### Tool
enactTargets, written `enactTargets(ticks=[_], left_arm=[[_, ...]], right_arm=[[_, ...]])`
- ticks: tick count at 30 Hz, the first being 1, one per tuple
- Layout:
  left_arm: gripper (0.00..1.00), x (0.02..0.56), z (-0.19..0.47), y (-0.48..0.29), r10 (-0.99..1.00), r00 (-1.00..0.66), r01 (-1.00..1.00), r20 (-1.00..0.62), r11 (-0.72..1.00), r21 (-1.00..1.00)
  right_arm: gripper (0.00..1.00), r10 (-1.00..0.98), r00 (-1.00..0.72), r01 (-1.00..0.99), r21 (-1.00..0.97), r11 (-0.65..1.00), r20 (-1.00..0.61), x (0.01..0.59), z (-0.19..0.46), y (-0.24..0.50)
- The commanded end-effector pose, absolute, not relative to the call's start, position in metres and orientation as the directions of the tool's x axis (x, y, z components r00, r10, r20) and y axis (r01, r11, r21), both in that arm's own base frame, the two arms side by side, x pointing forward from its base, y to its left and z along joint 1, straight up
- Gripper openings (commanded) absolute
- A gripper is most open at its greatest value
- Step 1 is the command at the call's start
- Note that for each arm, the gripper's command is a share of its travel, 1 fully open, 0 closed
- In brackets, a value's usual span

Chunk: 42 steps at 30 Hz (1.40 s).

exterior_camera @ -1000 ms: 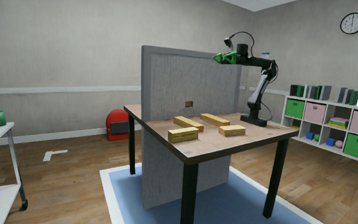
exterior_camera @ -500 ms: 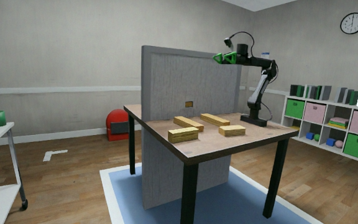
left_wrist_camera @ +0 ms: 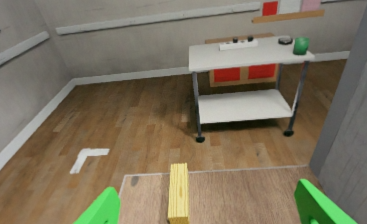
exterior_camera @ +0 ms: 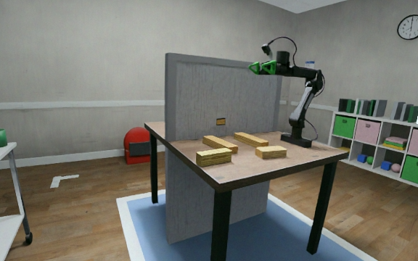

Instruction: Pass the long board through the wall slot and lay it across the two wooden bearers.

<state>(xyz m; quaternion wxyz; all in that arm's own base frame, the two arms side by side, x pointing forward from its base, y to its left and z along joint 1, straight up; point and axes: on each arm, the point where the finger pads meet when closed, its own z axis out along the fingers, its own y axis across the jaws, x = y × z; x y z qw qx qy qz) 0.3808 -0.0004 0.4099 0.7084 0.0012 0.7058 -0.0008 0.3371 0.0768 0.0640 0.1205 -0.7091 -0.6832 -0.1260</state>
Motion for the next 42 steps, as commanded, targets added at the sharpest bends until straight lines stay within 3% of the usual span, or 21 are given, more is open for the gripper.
enactTargets(ticks=[1,42], left_arm=[[1.00,0.375,0.441,0.002,-0.007,0.078,-0.005,-0.997,1.000,-0.008],[1.00,0.375,0.441,0.002,-0.007,0.078,-0.005,-0.997,1.000,-0.008]], right_arm=[[0.00,0.914,0.000,0.994,0.102,-0.046,0.406,0.356,0.090,0.093],[0.00,0.912,-0.001,0.992,0.118,-0.052,0.409,0.363,0.094,0.109]])
